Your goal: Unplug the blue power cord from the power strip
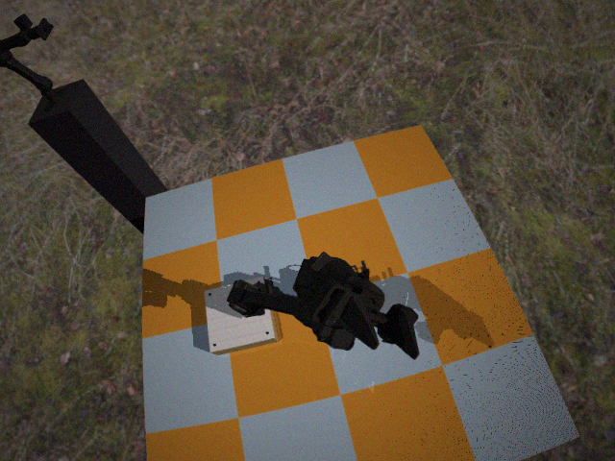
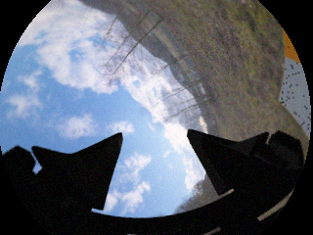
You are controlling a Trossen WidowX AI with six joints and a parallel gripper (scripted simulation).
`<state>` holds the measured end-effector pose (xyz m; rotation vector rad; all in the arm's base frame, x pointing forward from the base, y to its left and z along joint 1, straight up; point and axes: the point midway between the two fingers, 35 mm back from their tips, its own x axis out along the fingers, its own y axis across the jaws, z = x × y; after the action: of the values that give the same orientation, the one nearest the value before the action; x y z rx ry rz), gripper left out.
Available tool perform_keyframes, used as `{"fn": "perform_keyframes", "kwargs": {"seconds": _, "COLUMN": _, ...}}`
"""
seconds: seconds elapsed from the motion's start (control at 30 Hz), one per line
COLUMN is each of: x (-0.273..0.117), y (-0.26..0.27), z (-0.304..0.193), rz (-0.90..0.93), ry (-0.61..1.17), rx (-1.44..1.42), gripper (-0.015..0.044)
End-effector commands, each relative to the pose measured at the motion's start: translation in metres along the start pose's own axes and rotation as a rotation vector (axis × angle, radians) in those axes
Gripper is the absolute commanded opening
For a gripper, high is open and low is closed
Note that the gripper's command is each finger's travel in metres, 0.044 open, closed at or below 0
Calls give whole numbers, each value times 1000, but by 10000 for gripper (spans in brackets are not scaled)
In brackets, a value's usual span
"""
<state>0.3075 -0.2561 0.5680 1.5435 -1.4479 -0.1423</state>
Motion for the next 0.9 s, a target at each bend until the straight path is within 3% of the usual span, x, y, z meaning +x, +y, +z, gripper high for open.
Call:
{"fn": "perform_keyframes", "kwargs": {"seconds": 0.0, "x": 0, "y": 2, "z": 1, "rz": 4, "ry": -1, "rx": 5, "gripper": 374}}
{"fn": "perform_keyframes", "kwargs": {"seconds": 0.27, "x": -2, "y": 109, "z": 37, "rz": 268, "ry": -13, "rx": 120, "gripper": 164}}
{"fn": "perform_keyframes", "kwargs": {"seconds": 0.63, "x": -70, "y": 260, "z": 66, "rz": 696, "ry": 39, "rx": 103, "gripper": 160}}
{"fn": "perform_keyframes", "kwargs": {"seconds": 0.77, "x": -82, "y": 262, "z": 67, "rz": 713, "ry": 85, "rx": 129, "gripper": 160}}
{"fn": "perform_keyframes", "kwargs": {"seconds": 0.87, "x": -108, "y": 292, "z": 68, "rz": 825, "ry": 118, "rx": 123, "gripper": 160}}
